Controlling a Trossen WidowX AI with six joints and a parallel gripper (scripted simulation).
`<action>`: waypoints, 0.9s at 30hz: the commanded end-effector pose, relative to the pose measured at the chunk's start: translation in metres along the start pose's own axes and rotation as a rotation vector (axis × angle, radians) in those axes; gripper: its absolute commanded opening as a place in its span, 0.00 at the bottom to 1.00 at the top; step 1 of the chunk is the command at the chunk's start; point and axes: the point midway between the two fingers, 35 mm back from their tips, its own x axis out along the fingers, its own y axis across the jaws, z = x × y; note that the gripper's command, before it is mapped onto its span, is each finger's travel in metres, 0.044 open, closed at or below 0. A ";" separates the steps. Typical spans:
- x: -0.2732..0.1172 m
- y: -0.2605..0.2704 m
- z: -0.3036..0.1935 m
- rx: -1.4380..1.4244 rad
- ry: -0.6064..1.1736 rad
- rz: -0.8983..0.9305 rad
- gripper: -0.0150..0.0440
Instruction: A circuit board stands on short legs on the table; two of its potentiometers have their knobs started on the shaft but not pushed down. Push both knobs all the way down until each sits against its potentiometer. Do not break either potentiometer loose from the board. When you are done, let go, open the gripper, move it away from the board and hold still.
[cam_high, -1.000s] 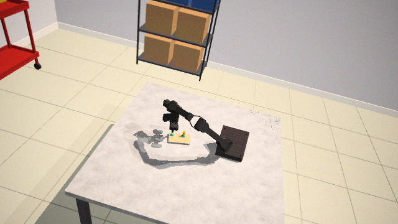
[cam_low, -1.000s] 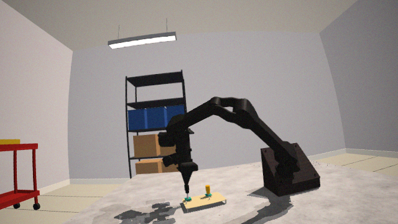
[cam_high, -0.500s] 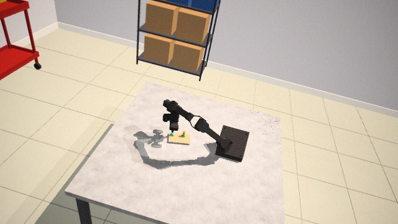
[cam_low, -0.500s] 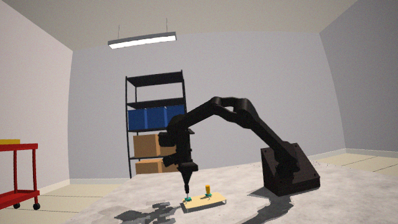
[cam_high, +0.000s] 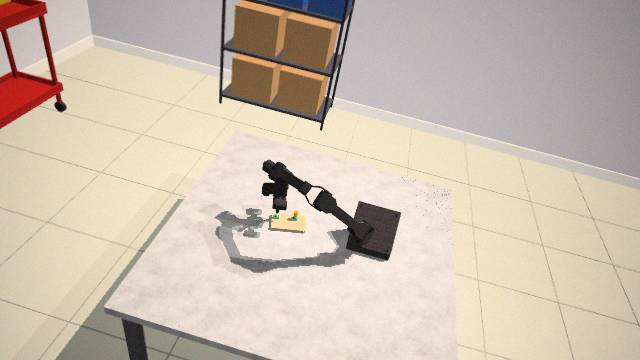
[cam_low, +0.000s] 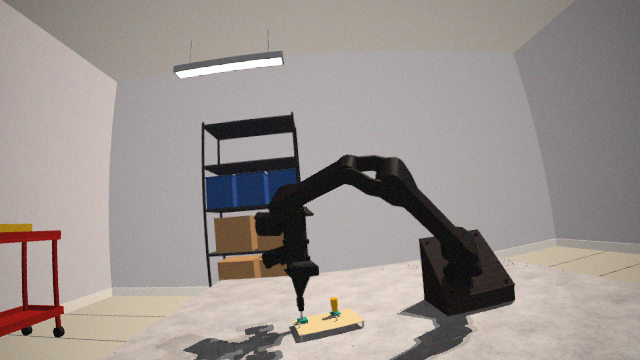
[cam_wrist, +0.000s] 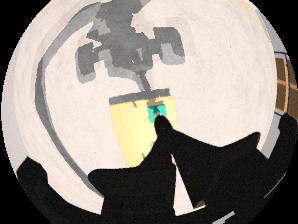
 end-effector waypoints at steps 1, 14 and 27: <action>0.020 0.003 0.002 -0.012 0.018 0.016 0.25; 0.025 0.003 0.002 -0.012 0.018 0.017 0.25; 0.028 0.003 0.002 -0.012 0.017 0.017 0.25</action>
